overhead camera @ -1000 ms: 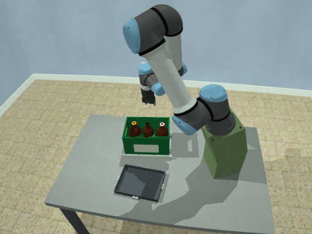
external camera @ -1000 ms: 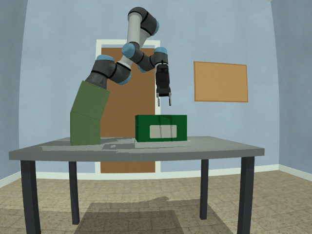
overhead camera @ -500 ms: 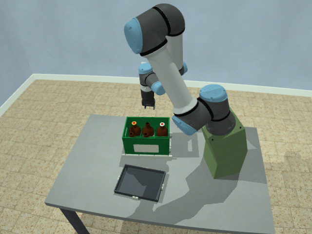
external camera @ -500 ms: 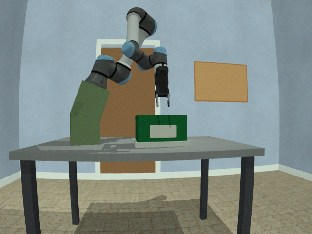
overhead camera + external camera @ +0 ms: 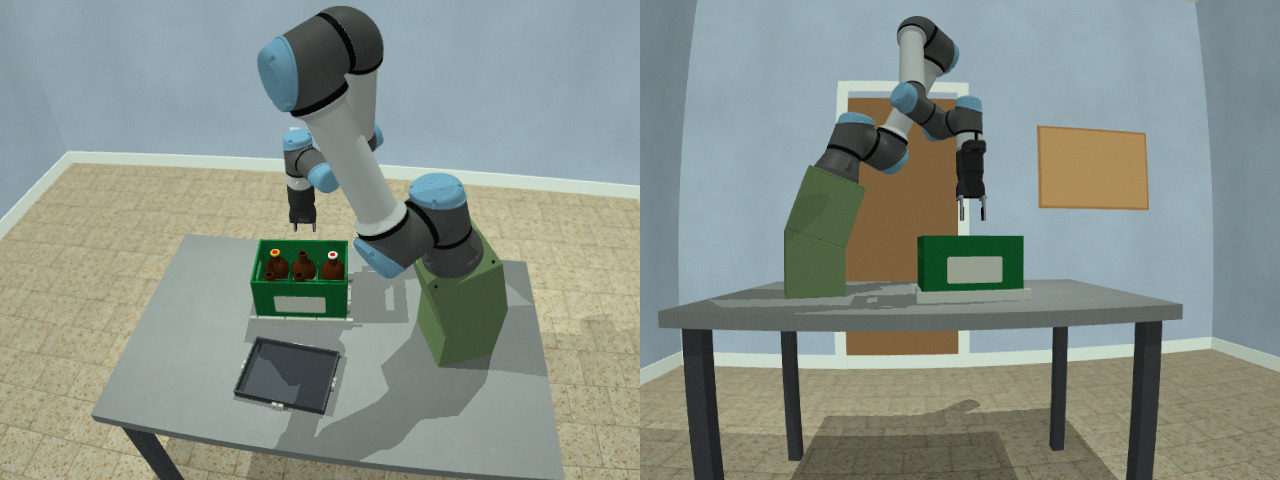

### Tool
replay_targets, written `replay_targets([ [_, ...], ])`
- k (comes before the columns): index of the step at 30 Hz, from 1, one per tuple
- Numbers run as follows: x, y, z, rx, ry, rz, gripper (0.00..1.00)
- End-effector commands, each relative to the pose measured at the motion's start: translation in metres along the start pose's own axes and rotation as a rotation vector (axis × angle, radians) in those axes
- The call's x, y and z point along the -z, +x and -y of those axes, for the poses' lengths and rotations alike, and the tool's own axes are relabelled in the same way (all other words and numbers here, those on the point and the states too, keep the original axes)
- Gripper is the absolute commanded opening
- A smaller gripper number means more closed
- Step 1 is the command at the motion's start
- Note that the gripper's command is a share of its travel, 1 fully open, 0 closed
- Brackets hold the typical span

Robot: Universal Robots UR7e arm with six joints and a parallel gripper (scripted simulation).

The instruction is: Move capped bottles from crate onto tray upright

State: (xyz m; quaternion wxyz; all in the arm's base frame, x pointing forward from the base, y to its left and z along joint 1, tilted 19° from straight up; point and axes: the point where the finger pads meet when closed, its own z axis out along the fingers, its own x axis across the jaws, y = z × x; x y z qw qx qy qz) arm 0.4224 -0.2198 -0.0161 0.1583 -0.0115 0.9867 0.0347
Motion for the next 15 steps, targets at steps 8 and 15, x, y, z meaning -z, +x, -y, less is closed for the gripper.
replay_targets([
  [8,0.0,-0.001,-0.029,0.009,-0.015,-0.004,1.0],
  [15,0.0,-0.002,-0.045,0.019,-0.028,-0.007,1.0],
])
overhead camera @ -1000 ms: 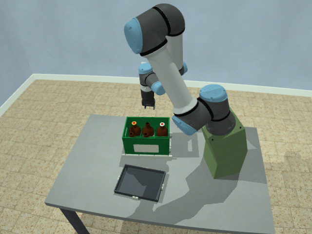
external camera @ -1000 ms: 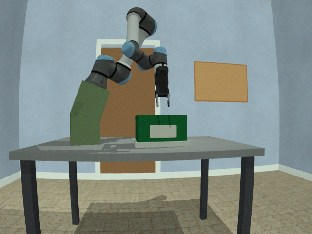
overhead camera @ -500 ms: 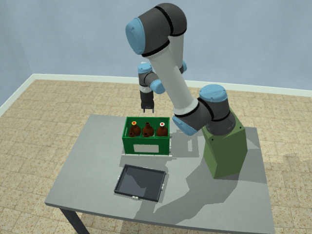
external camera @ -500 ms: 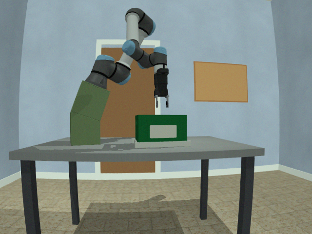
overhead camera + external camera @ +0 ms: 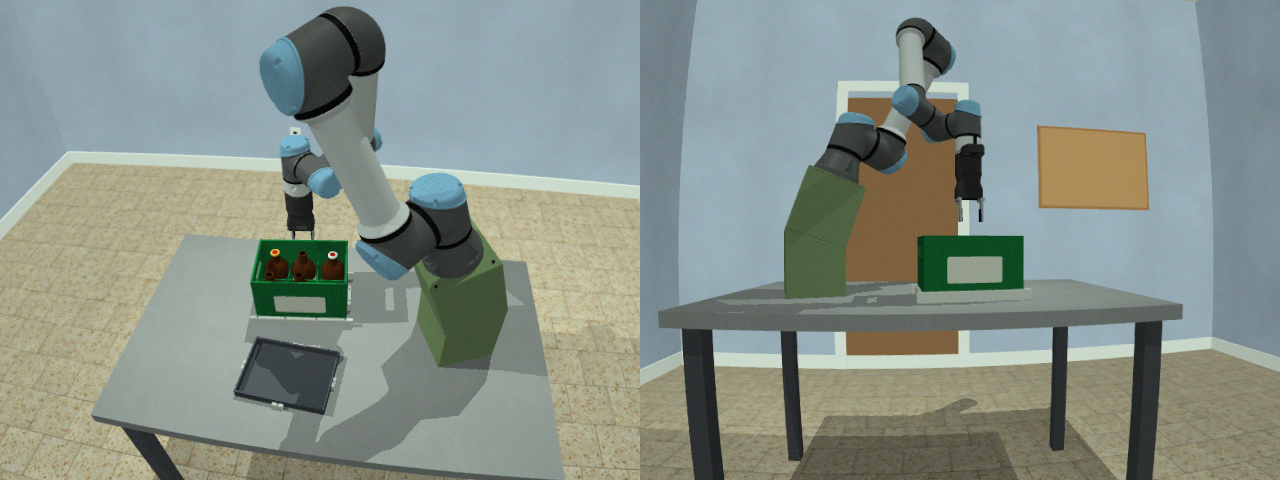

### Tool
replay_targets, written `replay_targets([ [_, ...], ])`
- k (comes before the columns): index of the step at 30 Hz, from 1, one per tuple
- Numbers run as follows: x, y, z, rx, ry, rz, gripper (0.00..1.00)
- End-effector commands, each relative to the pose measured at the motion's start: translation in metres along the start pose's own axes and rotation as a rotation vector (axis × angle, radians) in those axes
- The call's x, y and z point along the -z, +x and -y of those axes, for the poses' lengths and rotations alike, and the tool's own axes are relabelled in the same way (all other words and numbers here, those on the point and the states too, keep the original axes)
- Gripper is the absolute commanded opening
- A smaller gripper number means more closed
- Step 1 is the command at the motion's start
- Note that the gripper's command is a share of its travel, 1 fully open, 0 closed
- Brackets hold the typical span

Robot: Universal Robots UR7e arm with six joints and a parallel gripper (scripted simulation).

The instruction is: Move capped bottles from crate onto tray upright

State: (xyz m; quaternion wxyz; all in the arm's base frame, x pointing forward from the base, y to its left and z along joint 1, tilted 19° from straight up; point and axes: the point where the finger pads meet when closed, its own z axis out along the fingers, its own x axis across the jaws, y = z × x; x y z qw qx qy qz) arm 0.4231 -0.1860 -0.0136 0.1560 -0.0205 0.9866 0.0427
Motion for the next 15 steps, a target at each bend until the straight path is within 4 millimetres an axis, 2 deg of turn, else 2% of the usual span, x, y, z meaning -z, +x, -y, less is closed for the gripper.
replay_targets([
  [1,0.0,-0.001,-0.002,0.0,0.0,0.001,1.0],
  [15,0.001,-0.004,-0.041,0.004,-0.009,-0.002,1.0],
])
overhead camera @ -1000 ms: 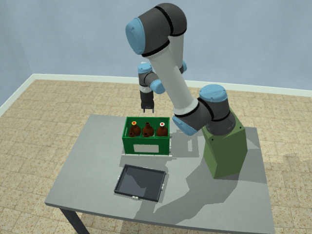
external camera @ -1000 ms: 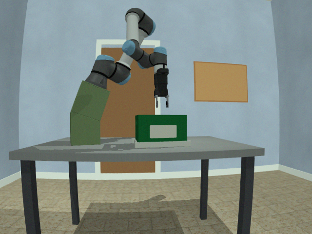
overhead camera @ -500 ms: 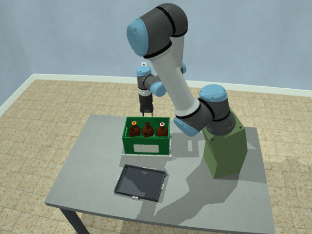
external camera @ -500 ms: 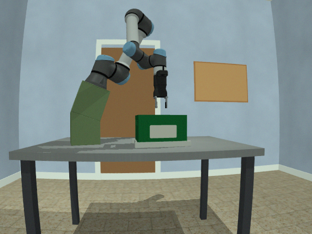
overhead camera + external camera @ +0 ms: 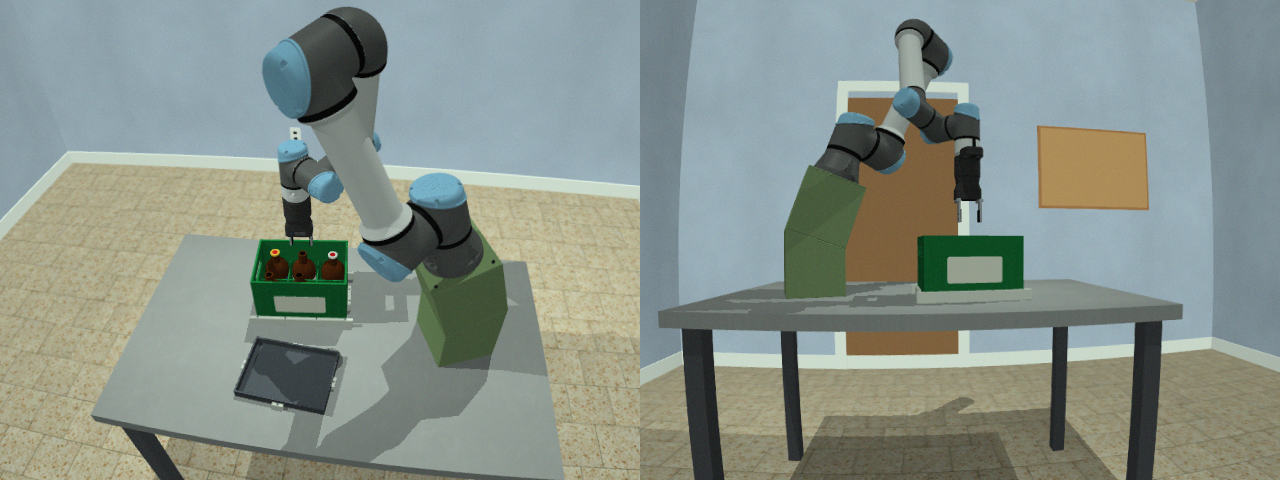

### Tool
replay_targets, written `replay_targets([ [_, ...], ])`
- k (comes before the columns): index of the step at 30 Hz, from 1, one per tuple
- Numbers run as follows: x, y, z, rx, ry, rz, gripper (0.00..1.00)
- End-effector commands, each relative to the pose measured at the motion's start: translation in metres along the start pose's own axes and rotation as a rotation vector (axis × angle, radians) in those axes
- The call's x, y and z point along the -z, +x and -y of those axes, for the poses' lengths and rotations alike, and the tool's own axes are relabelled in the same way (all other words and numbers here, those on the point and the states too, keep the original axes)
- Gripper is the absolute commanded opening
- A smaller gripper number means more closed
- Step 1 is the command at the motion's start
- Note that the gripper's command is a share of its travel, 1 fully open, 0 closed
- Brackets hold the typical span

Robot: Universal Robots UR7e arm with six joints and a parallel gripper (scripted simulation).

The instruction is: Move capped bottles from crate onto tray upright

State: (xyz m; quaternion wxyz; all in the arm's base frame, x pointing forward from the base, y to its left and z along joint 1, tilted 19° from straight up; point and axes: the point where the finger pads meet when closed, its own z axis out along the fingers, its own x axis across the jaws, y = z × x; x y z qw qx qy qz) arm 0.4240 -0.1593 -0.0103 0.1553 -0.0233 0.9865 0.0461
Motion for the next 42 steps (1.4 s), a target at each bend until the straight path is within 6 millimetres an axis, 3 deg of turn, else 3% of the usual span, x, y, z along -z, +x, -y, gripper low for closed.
replay_targets([
  [1,0.001,-0.001,-0.014,-0.001,-0.002,-0.001,1.0],
  [3,0.001,-0.001,-0.006,0.001,-0.001,0.001,1.0],
  [42,0.002,-0.003,-0.014,-0.001,0.0,0.001,1.0],
])
